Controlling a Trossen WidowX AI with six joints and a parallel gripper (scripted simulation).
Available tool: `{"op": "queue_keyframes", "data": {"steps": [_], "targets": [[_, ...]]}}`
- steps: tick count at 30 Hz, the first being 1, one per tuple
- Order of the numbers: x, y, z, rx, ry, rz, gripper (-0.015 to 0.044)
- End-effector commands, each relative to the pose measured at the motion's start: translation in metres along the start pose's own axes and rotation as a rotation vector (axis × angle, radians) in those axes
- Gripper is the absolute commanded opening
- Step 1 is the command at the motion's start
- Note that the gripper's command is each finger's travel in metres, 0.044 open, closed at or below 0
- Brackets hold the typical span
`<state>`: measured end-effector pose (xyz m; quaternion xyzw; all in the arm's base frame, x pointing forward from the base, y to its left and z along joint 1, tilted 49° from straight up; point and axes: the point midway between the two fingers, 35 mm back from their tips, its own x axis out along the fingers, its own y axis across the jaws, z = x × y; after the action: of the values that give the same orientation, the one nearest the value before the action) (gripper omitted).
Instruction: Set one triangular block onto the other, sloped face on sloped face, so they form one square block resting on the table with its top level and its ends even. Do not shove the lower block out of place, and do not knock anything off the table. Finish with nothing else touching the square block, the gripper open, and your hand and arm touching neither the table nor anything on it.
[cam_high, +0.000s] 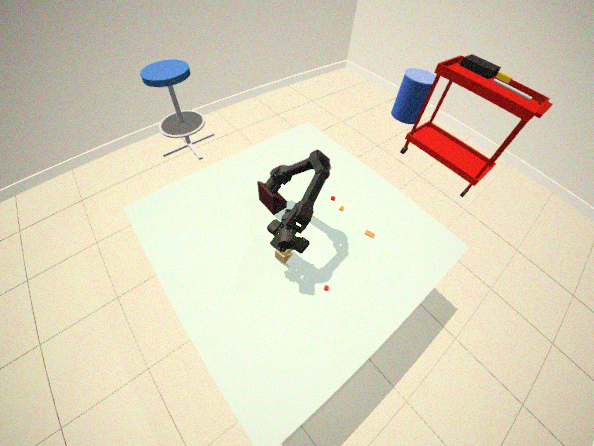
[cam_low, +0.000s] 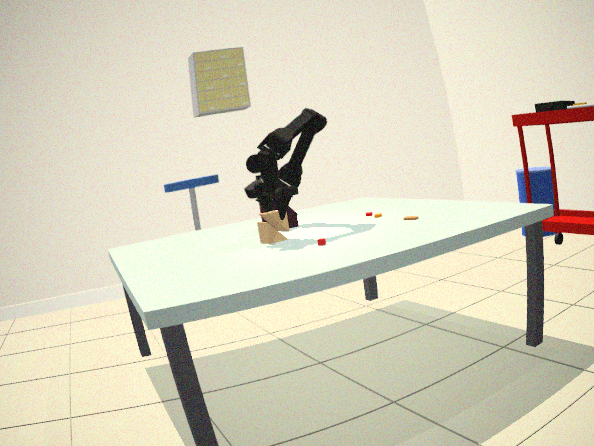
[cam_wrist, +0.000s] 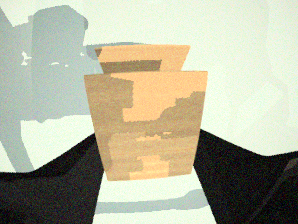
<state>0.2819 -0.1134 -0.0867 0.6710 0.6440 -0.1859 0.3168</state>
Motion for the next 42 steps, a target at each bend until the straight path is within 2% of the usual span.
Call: {"op": "queue_keyframes", "data": {"steps": [1,42], "targets": [[0.000,0.001,0.000,0.001,0.001,0.005,0.0000],[0.017,0.002,0.008,0.003,0.002,0.007,0.0000]]}}
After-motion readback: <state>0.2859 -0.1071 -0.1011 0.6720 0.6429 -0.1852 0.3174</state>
